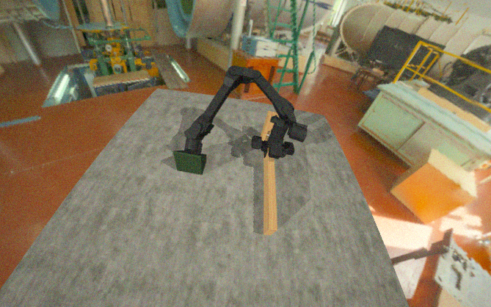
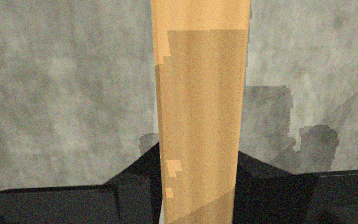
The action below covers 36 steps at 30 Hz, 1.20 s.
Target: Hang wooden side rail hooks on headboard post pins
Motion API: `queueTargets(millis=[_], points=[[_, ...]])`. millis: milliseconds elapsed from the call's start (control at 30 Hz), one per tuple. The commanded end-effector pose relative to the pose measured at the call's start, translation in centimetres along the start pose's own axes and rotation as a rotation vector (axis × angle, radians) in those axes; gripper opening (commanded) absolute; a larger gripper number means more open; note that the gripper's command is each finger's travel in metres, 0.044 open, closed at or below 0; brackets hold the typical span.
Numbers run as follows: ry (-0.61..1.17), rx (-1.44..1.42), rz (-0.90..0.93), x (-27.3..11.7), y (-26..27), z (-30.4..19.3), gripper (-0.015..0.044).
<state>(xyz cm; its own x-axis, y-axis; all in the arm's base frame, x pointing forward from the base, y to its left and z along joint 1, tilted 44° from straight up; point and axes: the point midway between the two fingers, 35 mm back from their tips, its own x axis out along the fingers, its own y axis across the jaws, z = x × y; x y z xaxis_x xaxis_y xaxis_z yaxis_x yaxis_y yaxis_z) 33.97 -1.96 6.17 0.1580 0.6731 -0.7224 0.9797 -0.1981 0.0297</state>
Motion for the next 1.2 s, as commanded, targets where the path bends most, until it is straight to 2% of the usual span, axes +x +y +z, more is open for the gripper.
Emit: queueTargets(millis=[0, 1167], points=[[-0.001, 0.0, 0.015, -0.42, 0.1, -0.19, 0.0], [-0.001, 0.0, 0.015, -0.49, 0.29, -0.59, 0.0]])
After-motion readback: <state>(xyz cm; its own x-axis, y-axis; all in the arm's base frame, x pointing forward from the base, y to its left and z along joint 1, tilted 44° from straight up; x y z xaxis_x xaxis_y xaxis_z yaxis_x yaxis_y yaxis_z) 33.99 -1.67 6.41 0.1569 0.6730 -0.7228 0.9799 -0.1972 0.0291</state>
